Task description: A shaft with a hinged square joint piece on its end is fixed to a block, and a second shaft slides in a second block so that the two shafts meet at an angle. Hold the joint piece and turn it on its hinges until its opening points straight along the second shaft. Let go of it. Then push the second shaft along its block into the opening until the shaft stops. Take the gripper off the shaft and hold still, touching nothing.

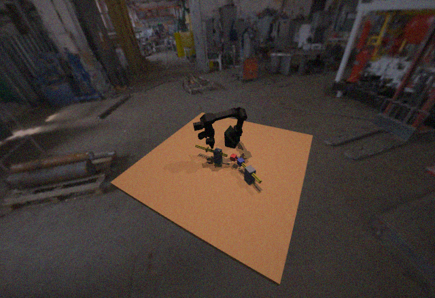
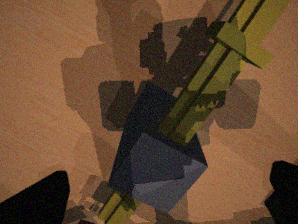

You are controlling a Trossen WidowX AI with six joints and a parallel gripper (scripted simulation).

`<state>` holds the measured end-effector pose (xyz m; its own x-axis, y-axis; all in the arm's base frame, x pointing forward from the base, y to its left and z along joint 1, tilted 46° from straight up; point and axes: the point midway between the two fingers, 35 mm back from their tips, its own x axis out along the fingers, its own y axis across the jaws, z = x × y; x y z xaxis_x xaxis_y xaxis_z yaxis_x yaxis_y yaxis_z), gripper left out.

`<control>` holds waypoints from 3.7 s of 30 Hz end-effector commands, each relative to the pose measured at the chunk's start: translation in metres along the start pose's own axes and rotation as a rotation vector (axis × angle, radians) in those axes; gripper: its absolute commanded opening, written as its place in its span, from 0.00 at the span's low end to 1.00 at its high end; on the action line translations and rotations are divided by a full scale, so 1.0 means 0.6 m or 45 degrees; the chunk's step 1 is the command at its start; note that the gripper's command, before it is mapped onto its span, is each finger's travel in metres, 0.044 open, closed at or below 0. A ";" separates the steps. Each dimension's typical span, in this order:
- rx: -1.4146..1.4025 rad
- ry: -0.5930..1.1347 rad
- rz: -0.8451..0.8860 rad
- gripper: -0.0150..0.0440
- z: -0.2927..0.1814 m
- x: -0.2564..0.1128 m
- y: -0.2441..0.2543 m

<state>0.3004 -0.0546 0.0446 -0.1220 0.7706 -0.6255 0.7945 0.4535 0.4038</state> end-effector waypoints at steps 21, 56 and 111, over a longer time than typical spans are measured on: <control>-1.048 -0.069 -0.113 1.00 0.172 -0.020 -0.120; -0.335 -0.102 -0.115 1.00 0.215 0.034 -0.156; 0.700 -0.133 -0.074 0.87 0.224 0.143 -0.165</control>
<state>0.2938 -0.0960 -0.1365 -0.1355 0.6855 -0.7154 0.9841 0.1771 -0.0167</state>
